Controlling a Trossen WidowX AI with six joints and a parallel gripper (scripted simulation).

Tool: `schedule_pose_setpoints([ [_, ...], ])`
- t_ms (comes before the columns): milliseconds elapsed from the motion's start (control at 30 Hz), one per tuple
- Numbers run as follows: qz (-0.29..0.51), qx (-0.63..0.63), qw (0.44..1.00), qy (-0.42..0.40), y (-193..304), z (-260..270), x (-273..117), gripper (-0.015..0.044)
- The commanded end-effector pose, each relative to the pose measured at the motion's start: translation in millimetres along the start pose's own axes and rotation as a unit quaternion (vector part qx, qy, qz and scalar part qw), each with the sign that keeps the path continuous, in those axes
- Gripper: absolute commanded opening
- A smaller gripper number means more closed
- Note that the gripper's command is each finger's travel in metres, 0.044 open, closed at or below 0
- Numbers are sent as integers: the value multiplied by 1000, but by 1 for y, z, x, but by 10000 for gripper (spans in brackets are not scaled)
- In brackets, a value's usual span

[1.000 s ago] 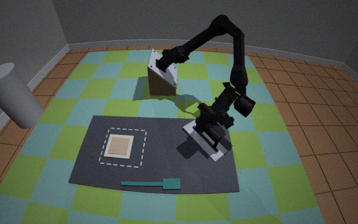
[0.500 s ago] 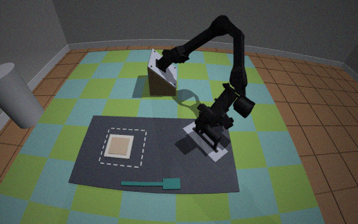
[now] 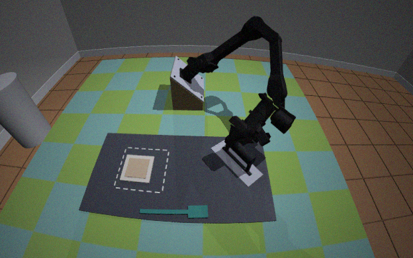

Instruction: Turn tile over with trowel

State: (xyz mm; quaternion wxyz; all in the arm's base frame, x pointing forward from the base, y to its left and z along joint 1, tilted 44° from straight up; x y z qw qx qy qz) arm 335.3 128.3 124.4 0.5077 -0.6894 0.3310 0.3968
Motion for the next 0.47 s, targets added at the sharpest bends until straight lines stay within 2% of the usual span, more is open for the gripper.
schedule_pose_setpoints([
  [0, -10, 4, 1000, -1, -5, 0, -24, 300],
  [133, -10, 4, 1000, -1, -4, -1, -45, 300],
  [267, -10, 3, 1000, -1, -3, -3, -50, 300],
  [433, -8, 1, 1000, -1, 27, -45, -84, 300],
])
Point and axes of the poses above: the point midway between the two fingers, 35 mm back from their tips, its own x axis out along the fingers, its own z axis across the jaws, y = z × x, the point moved 2 cm from there along -x, back along the fingers, and after that the axes turned 4 degrees about x, right-handed, at the moved point
